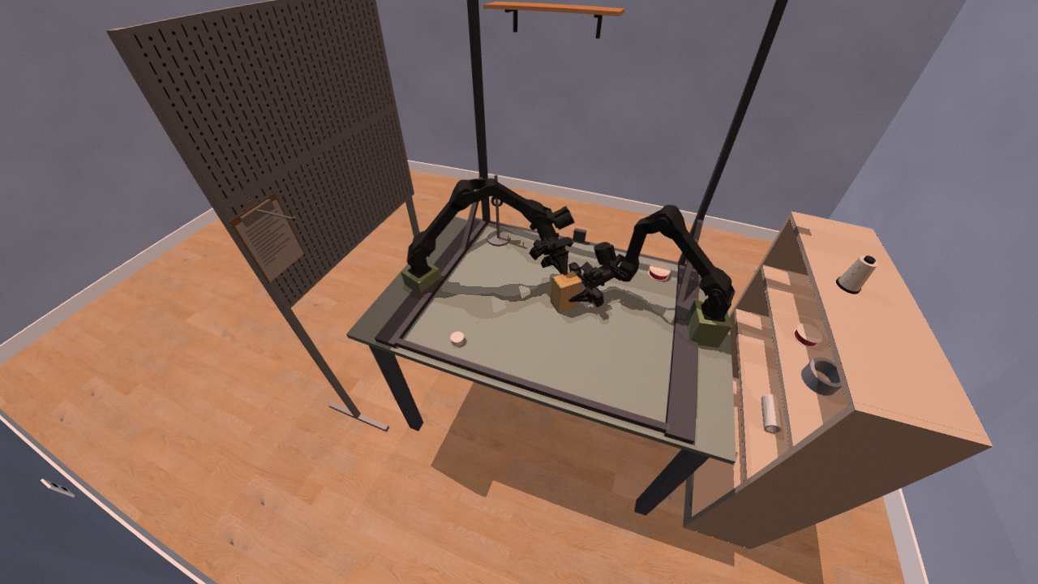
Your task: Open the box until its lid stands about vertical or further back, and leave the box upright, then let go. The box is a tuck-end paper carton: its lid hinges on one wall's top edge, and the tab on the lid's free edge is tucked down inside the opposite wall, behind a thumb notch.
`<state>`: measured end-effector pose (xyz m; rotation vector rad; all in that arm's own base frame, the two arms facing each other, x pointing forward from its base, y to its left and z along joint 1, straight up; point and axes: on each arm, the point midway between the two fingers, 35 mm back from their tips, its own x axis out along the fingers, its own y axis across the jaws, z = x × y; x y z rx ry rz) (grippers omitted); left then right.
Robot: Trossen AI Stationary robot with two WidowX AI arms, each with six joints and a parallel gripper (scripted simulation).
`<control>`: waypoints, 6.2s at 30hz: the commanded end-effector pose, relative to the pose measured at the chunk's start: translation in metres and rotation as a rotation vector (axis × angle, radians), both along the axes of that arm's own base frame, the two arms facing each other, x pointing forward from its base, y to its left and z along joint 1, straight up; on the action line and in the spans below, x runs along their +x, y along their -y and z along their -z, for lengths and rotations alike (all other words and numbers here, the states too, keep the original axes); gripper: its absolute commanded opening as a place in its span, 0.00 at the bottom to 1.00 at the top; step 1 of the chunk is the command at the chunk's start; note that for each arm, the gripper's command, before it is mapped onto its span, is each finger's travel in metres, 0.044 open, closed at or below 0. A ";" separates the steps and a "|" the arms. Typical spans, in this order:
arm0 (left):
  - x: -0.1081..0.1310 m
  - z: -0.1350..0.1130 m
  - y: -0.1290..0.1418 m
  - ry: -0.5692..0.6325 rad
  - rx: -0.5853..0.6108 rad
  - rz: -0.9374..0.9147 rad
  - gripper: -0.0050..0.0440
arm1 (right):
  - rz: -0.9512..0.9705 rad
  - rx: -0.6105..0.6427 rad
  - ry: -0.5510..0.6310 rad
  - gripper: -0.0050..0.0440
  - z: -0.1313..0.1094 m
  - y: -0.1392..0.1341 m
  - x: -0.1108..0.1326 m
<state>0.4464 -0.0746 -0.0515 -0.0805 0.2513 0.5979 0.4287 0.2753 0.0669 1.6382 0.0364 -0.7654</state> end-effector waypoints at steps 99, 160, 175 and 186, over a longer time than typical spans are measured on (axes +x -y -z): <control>0.005 -0.010 0.004 0.024 -0.012 0.007 0.70 | 0.012 -0.172 0.384 0.20 -0.044 0.003 0.012; 0.005 -0.010 0.004 0.024 -0.012 0.007 0.70 | 0.015 -0.221 0.477 0.20 -0.052 0.012 0.028; 0.005 -0.010 0.004 0.024 -0.012 0.007 0.70 | 0.015 -0.221 0.478 0.20 -0.054 0.015 0.034; 0.005 -0.010 0.004 0.024 -0.012 0.007 0.70 | 0.015 -0.221 0.478 0.20 -0.055 0.017 0.038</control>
